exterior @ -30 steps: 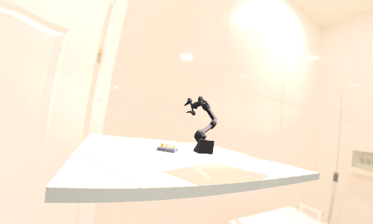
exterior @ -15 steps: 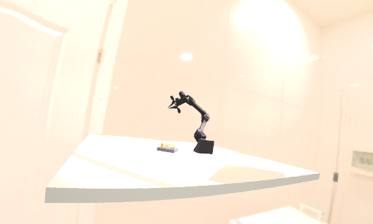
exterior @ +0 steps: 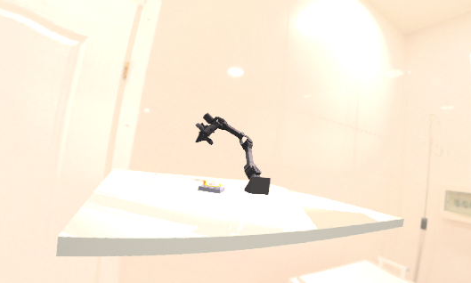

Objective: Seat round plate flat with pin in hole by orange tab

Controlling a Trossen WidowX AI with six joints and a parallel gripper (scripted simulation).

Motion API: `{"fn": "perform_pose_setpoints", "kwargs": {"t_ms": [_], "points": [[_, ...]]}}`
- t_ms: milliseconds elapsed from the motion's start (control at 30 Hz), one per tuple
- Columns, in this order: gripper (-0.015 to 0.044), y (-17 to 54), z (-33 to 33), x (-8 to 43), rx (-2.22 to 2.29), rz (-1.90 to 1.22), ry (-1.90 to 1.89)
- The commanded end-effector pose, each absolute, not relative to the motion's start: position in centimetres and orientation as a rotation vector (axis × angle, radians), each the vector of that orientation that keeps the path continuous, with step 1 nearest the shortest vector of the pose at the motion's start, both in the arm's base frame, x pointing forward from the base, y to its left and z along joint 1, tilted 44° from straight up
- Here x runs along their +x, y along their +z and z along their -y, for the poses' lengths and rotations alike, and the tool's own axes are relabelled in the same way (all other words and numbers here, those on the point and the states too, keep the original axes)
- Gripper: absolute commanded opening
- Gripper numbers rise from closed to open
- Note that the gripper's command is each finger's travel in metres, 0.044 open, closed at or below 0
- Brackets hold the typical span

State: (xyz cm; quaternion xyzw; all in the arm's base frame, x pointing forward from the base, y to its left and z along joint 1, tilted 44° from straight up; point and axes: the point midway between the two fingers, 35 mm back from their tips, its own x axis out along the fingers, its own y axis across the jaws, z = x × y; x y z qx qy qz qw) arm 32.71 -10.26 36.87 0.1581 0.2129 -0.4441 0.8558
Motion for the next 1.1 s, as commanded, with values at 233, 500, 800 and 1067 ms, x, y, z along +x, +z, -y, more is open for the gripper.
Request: {"fn": "perform_pose_setpoints", "kwargs": {"t_ms": [233,500,800,1067], "points": [[0.0,22.5,5.0,38.5,0.033,-0.938,-0.824],[0.0,11.6,1.8,38.3,-0.225,-1.282,-0.767],[0.0,2.9,0.0,35.3,-0.494,-1.589,-0.707],[0.0,2.1,0.7,35.2,-0.494,-1.589,-0.707]]}}
